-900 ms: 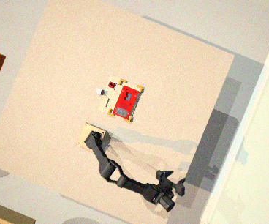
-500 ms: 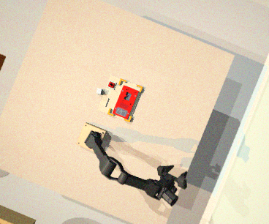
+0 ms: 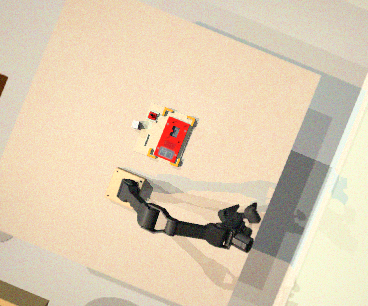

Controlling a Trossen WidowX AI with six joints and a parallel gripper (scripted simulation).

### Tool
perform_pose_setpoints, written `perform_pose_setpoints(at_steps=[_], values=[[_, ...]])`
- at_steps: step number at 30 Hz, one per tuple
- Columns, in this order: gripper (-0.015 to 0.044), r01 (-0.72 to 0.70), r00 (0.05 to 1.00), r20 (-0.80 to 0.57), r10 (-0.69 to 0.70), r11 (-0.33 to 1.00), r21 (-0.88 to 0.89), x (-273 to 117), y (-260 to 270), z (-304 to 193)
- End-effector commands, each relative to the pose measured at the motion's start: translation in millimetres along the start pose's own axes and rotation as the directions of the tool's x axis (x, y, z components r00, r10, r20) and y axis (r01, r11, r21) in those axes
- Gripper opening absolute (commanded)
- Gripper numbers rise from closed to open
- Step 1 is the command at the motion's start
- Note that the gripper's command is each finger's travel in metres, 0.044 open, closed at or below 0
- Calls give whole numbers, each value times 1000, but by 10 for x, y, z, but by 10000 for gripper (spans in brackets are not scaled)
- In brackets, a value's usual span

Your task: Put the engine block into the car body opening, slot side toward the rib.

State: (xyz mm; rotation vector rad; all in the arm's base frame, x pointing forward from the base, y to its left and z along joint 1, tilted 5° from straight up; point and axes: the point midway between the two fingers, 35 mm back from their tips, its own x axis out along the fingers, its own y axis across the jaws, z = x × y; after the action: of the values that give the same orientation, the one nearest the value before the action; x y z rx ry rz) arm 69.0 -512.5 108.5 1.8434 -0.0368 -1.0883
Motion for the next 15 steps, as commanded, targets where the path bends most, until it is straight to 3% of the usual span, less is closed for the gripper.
perform_pose_setpoints(at_steps=[1, 15], values=[[440, 34, 999, -37, -39, 993, -117, 128, 39, -286], [440, 72, 978, -167, -124, 955, -288, 351, 85, -1139]])
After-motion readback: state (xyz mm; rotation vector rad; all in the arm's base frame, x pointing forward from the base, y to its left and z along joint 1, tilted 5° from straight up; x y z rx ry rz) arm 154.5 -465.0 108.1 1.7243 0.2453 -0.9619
